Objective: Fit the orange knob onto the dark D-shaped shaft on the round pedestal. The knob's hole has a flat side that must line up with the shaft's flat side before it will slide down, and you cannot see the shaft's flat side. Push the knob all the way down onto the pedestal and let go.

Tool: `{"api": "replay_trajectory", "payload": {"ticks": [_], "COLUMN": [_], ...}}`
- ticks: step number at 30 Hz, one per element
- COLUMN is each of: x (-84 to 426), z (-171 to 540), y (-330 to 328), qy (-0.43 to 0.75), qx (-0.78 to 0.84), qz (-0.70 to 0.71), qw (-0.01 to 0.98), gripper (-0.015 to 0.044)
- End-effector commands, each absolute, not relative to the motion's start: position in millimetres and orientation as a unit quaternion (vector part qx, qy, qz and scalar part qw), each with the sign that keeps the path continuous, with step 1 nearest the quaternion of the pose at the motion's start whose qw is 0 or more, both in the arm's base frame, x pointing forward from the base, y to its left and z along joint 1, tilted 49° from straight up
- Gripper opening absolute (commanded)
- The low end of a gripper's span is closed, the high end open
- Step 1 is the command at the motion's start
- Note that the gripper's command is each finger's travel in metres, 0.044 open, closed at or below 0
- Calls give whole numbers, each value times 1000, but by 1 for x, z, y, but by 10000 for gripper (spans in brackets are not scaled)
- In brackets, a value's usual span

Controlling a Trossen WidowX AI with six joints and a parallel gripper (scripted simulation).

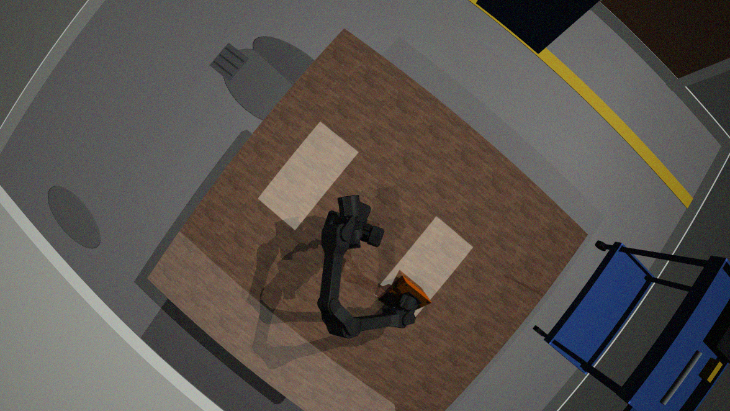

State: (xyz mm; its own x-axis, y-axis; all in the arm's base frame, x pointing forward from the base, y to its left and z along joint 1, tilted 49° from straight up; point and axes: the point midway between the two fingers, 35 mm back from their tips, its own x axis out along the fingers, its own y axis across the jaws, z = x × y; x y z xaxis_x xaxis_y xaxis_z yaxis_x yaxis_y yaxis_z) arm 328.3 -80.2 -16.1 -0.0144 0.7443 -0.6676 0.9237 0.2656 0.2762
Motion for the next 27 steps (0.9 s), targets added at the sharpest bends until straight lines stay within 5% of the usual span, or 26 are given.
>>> {"api": "replay_trajectory", "payload": {"ticks": [1,27], "x": [330,329], "z": [-15,-15], "y": [-82,-81], "qy": [701,685], "qx": [595,630], "qz": [-121,-194], "qw": [375,311], "gripper": [0,0]}}
